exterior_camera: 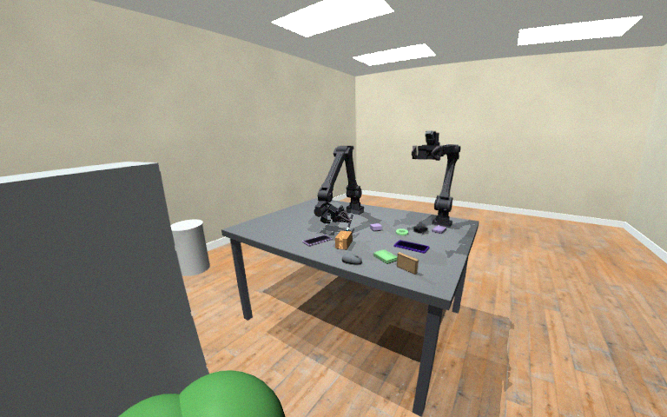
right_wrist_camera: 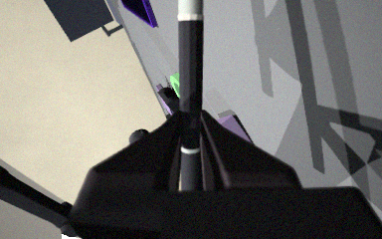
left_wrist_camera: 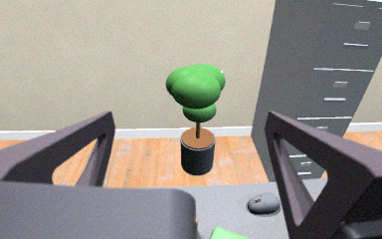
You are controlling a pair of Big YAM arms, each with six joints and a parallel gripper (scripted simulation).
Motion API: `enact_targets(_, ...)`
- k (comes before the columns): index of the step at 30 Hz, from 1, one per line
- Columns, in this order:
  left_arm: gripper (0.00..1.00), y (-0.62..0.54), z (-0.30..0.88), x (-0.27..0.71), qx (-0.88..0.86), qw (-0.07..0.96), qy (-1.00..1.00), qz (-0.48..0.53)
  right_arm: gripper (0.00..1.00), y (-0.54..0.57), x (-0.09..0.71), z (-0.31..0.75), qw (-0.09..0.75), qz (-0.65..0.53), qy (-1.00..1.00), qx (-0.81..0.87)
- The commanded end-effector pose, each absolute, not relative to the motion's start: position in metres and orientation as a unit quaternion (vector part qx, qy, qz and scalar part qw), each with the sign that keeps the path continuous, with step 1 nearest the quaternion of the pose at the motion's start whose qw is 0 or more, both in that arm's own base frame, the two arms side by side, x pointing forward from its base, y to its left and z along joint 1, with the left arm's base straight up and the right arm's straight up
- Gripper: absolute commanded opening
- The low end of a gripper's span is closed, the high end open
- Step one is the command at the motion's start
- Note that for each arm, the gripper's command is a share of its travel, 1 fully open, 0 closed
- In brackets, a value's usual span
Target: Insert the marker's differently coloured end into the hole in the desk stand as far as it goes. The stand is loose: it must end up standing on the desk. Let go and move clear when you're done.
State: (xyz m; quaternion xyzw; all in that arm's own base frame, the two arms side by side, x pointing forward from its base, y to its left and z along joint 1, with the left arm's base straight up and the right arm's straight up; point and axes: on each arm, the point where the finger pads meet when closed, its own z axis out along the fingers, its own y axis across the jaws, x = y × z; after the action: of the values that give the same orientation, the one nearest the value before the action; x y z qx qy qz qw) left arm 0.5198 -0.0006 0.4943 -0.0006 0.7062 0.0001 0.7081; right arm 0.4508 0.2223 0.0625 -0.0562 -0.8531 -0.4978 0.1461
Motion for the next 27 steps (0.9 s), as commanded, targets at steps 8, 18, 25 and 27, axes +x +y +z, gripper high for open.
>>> enact_targets(8, 1.00, -0.005, 0.499, 0.521, 0.000, 0.714, 0.701, -0.006, 0.00, 0.232, 0.476, 0.097, 0.107, -0.508, -0.854, -0.030)
enact_targets(18, 1.00, -0.005, 0.499, 0.521, 0.000, 0.714, 0.701, -0.006, 0.00, 0.233, 0.476, 0.097, 0.106, -0.508, -0.854, -0.029)
enact_targets(25, 1.00, -0.005, 0.499, 0.521, 0.000, 0.714, 0.701, -0.006, 0.00, 0.231, 0.457, 0.082, 0.125, -0.504, -0.854, -0.041)
enact_targets(27, 1.00, -0.005, 0.499, 0.521, 0.000, 0.714, 0.701, -0.006, 0.00, 0.230, 0.454, 0.080, 0.128, -0.503, -0.853, -0.043)
